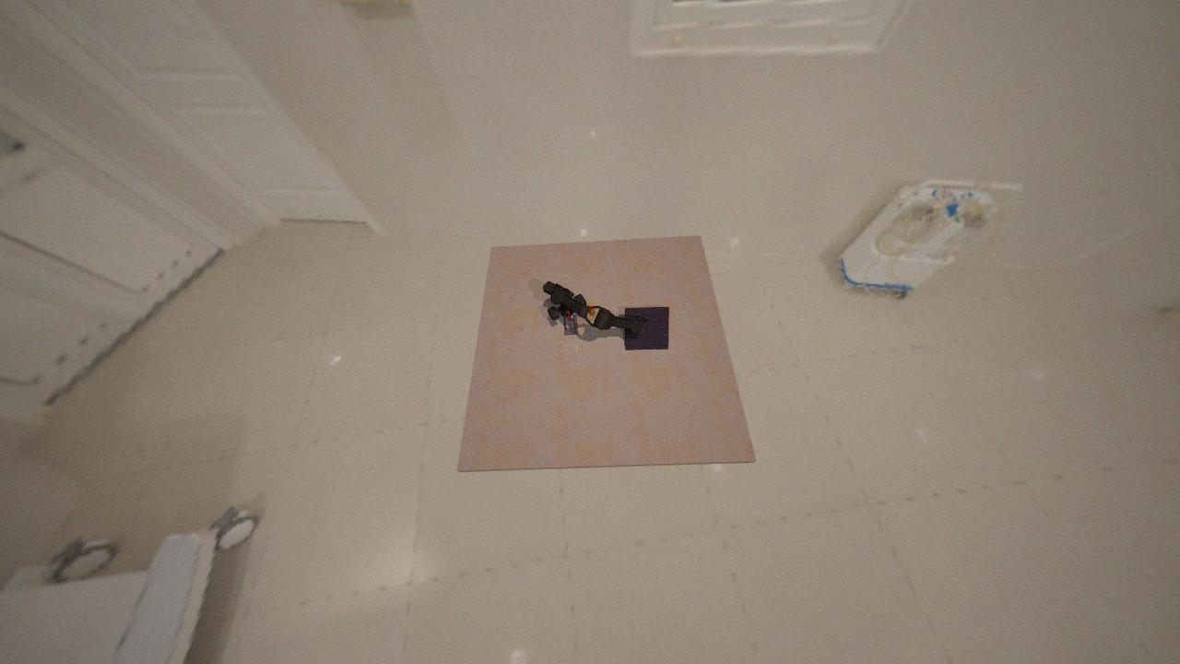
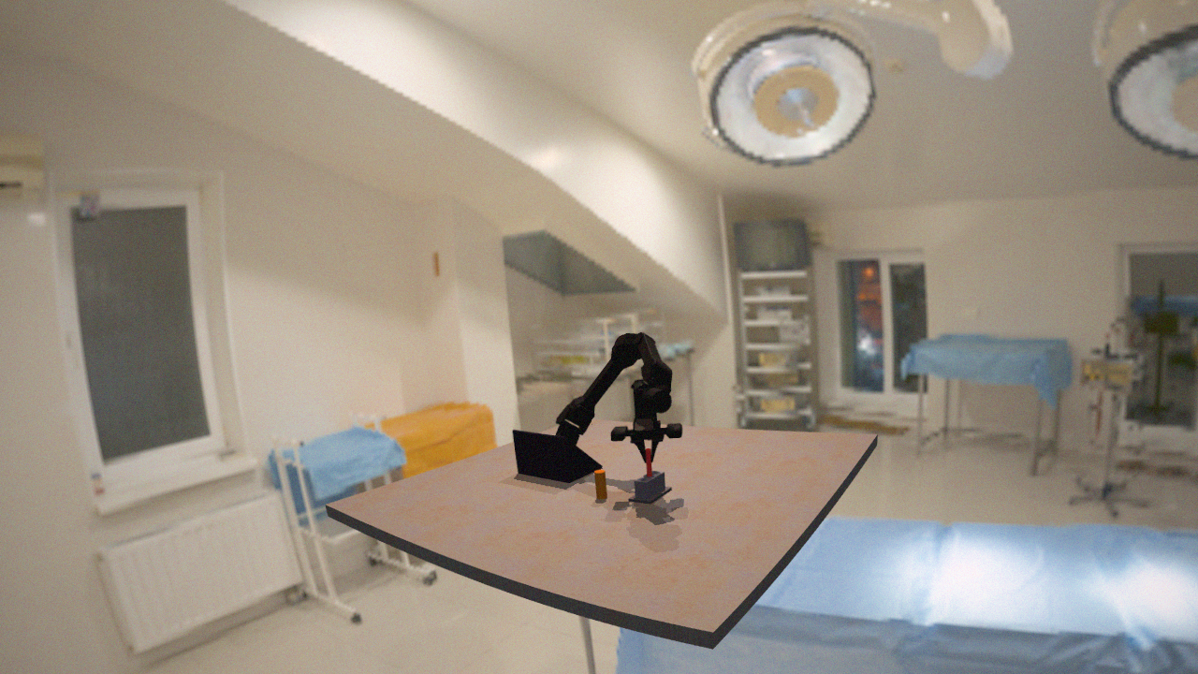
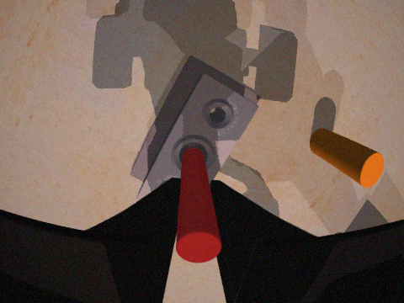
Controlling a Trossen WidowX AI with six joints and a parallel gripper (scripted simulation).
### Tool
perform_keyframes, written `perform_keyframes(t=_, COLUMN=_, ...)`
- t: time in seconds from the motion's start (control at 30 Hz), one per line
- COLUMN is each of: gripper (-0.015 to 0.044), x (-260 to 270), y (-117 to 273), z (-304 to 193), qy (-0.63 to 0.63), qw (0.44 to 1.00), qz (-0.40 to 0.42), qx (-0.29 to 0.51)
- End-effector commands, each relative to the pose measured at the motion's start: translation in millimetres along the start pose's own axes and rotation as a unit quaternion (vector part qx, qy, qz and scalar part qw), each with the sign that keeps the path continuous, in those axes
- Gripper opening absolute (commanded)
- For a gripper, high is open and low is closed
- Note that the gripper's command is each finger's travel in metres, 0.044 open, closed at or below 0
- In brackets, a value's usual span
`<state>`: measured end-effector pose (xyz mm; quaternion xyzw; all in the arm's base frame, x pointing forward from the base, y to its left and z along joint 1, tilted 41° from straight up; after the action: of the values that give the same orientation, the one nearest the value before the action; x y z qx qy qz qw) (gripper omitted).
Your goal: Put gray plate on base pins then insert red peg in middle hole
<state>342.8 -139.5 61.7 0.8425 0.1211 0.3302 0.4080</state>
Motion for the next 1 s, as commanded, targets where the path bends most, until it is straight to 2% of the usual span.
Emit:
perform_keyframes(t=0.0, gripper=0.0, x=-0.8, y=-1.1, z=0.5, qy=-0.002, qw=1.0, qz=0.0, qx=0.0)
perform_keyframes(t=0.67, gripper=0.0, x=-0.3, y=-1.8, z=0.8, qy=-0.001, qw=1.0, qz=-0.001, qx=0.001)
perform_keyframes(t=0.87, gripper=0.015, x=-0.3, y=-1.8, z=0.8, qy=-0.001, qw=1.0, qz=-0.001, qx=0.001)
perform_keyframes(t=0.97, gripper=0.015, x=-0.3, y=-1.8, z=0.8, qy=-0.001, qw=1.0, qz=-0.001, qx=0.001)
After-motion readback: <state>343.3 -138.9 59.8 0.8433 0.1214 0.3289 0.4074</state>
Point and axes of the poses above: the point midway between the two fingers, 35 mm back from their tips, its own y axis back along the fingers, its own x axis across the jaws, z = x × y, the point moved 8 cm from there along y, back along the fingers, and after that the axes turned 15 degrees about y, right-handed, at the moved point
